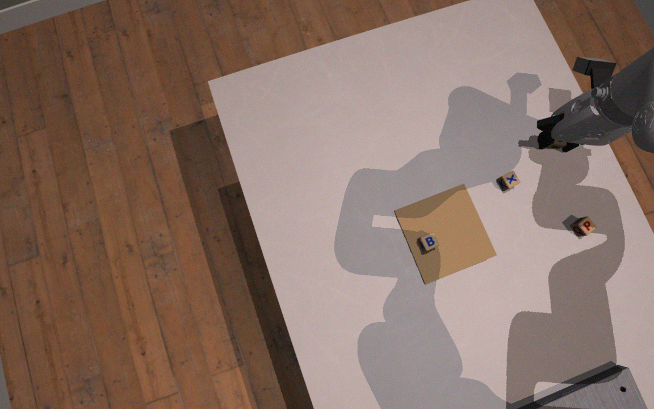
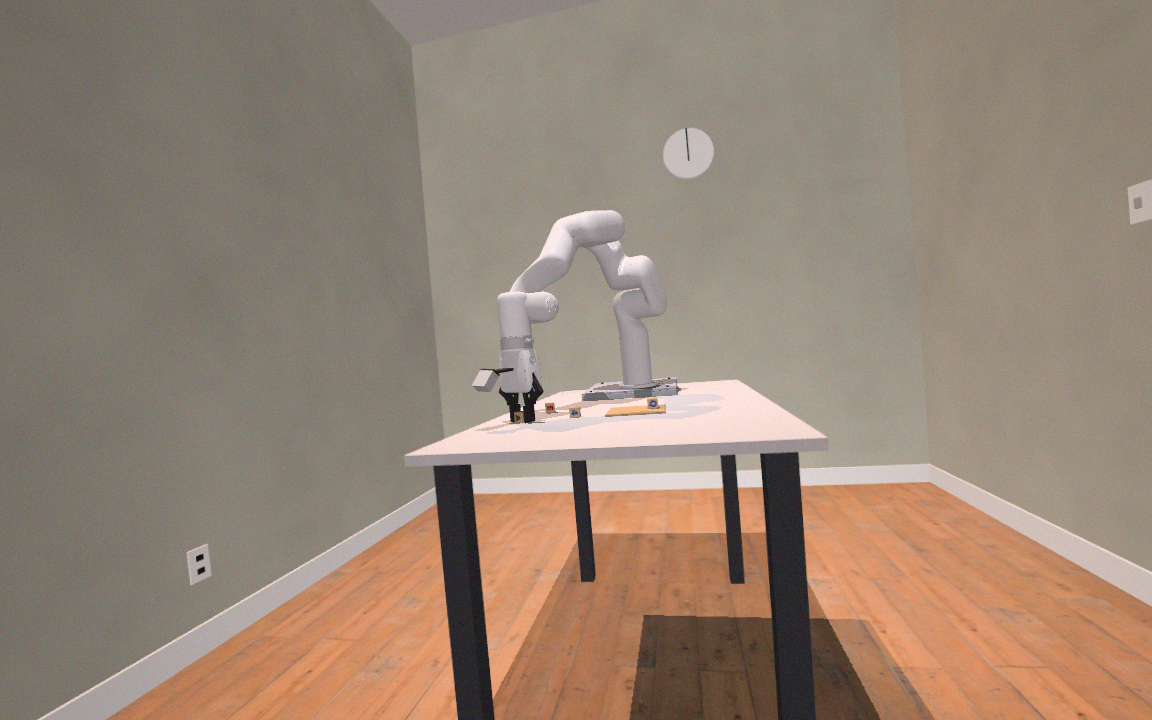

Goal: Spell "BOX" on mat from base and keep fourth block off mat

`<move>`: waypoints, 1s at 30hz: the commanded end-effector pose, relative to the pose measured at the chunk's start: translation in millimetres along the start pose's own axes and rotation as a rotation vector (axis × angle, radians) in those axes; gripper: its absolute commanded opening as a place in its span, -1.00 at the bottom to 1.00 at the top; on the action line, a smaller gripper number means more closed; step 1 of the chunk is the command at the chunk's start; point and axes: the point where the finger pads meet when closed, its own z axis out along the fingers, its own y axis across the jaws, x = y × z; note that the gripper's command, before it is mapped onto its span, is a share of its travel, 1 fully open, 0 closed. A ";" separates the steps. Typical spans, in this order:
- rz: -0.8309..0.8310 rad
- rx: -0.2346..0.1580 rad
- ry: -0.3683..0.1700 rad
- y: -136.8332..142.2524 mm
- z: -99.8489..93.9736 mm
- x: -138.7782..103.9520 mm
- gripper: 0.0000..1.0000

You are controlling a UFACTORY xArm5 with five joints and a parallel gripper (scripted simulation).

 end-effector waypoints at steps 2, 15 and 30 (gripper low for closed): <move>0.000 0.000 0.004 0.0 -1.7 1.5 -0.16; 0.000 0.000 0.004 0.0 -1.7 1.5 -0.57; 0.000 0.000 0.004 0.0 -1.7 1.5 -0.57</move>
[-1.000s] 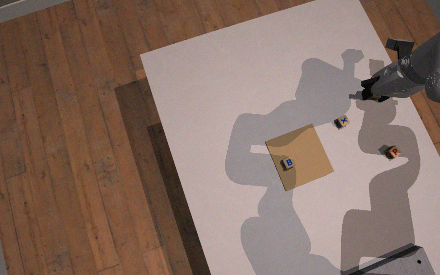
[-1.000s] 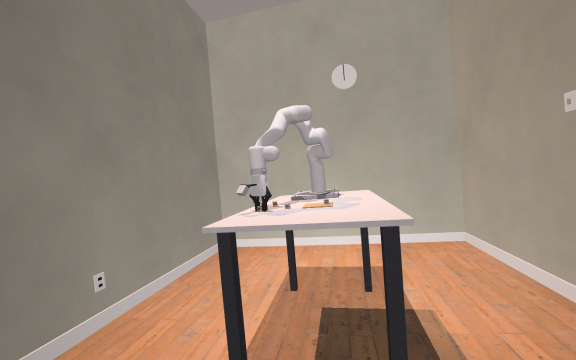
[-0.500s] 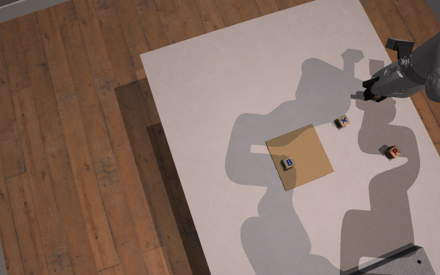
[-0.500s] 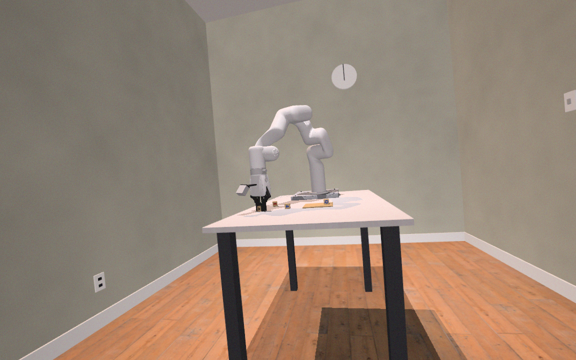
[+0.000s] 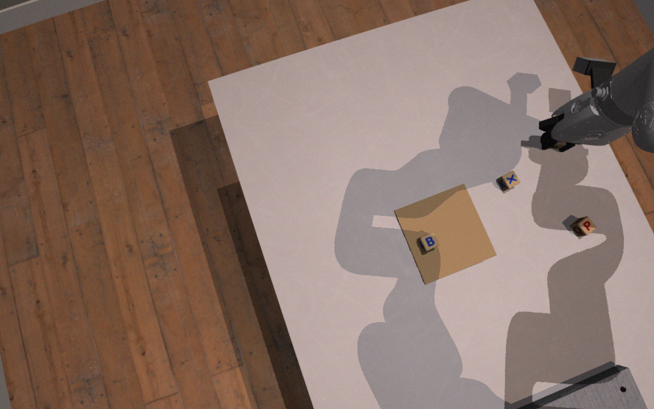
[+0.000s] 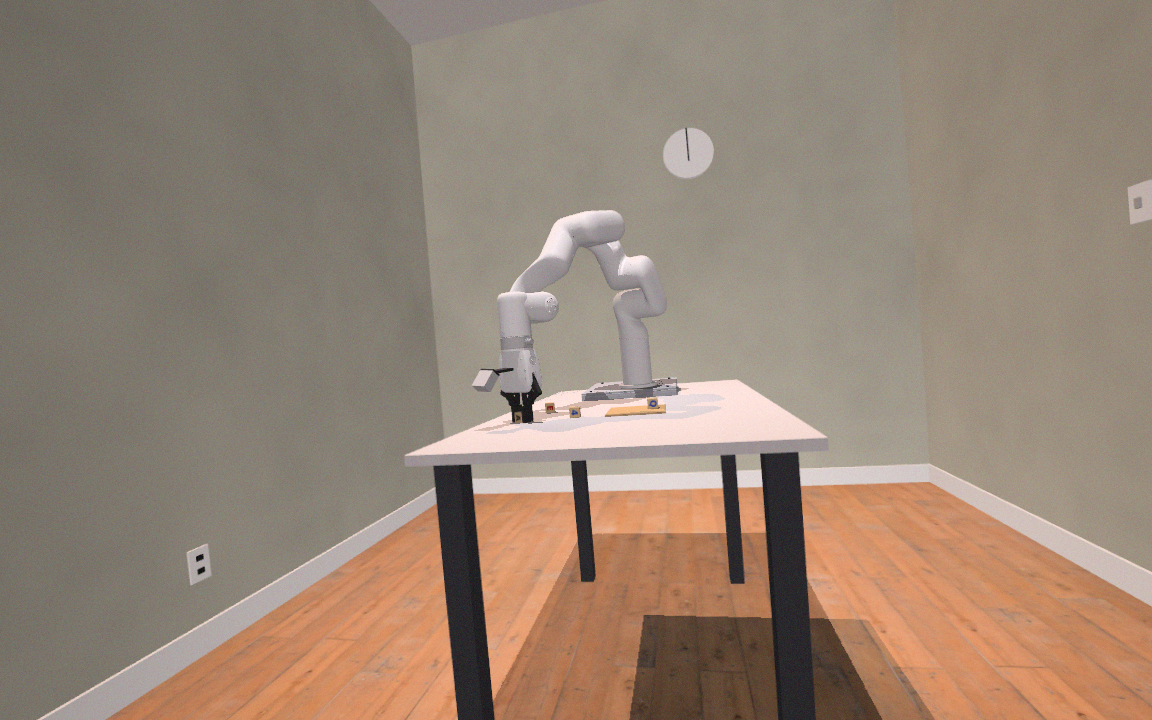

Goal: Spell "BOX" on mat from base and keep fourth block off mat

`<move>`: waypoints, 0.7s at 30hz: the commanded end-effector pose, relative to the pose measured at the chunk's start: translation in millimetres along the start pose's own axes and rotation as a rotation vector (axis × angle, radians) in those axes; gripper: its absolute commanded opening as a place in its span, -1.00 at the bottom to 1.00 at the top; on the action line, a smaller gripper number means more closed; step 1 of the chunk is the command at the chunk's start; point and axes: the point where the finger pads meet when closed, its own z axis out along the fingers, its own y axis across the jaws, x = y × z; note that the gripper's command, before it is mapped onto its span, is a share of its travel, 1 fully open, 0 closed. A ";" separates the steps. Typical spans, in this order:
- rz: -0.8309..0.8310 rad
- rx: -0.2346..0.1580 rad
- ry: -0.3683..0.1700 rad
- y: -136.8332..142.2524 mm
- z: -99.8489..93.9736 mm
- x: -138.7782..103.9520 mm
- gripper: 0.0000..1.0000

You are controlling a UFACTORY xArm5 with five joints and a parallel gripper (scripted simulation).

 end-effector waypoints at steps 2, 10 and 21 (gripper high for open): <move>0.000 0.000 0.004 0.0 -1.7 1.5 -0.57; 0.000 0.000 0.004 -0.1 -3.3 1.5 -0.57; 0.000 0.000 0.004 0.2 -53.0 1.3 -0.57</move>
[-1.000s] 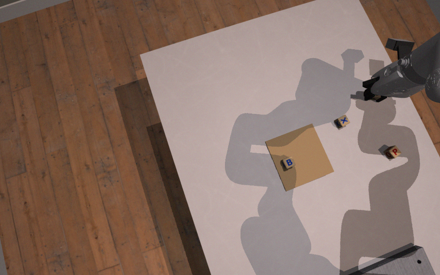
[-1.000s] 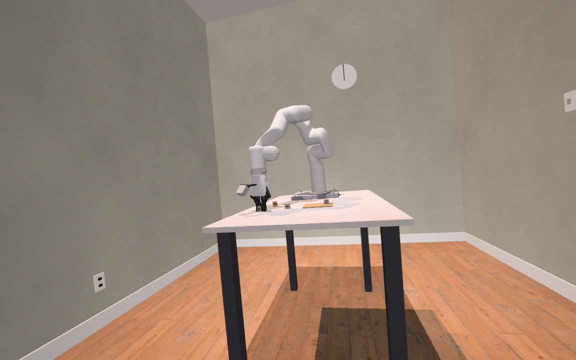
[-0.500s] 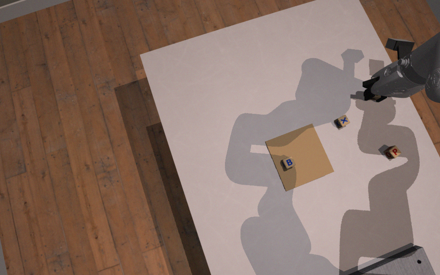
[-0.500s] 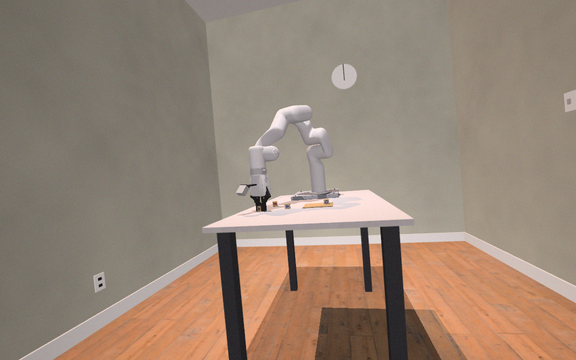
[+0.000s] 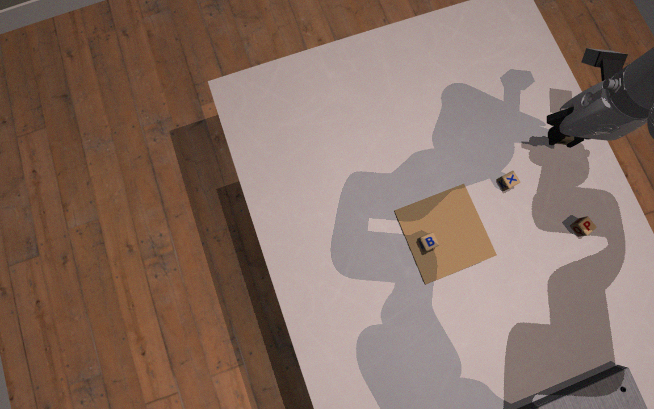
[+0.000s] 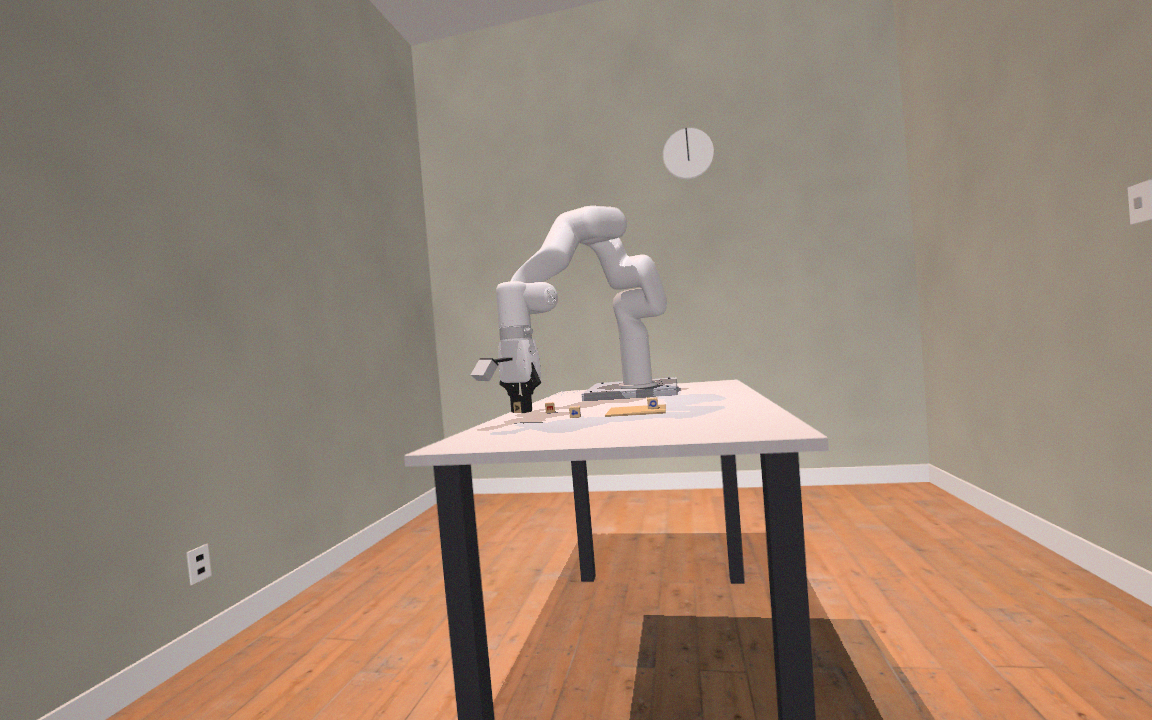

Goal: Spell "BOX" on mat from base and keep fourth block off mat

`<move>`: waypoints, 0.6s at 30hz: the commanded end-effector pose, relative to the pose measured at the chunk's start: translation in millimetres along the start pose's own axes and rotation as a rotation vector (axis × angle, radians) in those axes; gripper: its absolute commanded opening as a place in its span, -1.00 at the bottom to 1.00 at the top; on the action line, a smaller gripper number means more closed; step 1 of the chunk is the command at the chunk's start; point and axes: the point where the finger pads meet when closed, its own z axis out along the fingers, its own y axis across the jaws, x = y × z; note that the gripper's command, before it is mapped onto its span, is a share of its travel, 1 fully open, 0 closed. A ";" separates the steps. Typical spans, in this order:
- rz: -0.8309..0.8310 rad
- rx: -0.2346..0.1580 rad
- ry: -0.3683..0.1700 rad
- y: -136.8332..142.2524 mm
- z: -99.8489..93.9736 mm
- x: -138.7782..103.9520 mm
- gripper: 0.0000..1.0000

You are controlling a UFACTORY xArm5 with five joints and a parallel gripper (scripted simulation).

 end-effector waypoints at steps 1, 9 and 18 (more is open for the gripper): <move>0.000 0.000 0.003 0.4 -36.9 0.7 -0.57; 0.000 0.000 0.003 1.0 -76.0 0.6 -0.57; 0.000 0.000 0.003 1.0 -77.5 0.6 -0.57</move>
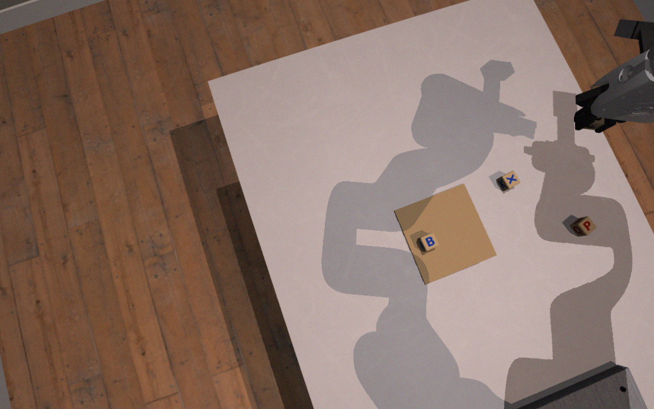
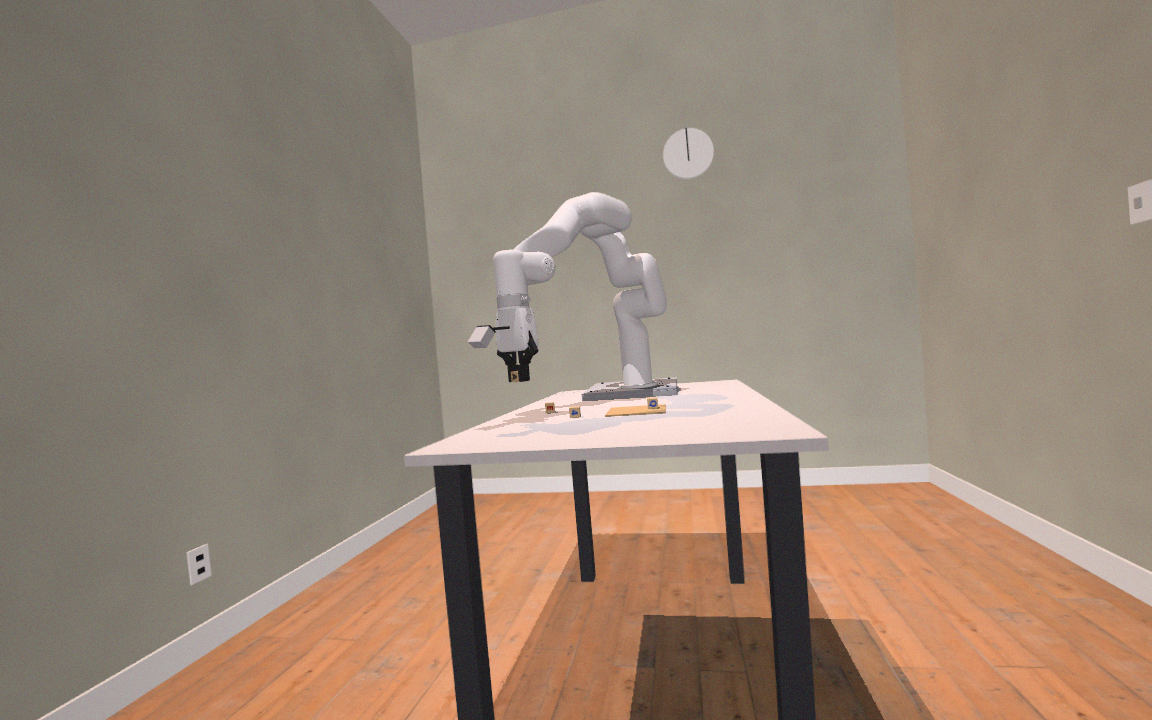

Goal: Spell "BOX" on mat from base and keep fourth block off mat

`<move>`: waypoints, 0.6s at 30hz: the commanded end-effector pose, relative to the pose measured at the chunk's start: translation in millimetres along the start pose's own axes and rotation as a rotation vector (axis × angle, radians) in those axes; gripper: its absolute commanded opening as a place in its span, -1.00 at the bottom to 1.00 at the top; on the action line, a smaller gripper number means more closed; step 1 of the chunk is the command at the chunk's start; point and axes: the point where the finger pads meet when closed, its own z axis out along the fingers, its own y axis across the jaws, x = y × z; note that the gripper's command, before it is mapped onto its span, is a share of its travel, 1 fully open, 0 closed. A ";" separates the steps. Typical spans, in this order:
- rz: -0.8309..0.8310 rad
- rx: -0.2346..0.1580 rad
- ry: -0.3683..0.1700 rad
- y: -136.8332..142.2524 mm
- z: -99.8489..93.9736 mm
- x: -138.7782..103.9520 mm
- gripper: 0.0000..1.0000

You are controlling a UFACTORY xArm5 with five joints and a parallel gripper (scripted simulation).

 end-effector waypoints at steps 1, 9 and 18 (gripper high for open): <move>0.000 0.000 0.004 0.0 -4.2 1.3 -0.57; 0.060 0.001 0.004 -15.7 -5.7 -6.7 -0.57; 0.244 0.005 0.004 -60.9 -9.4 -34.5 -0.57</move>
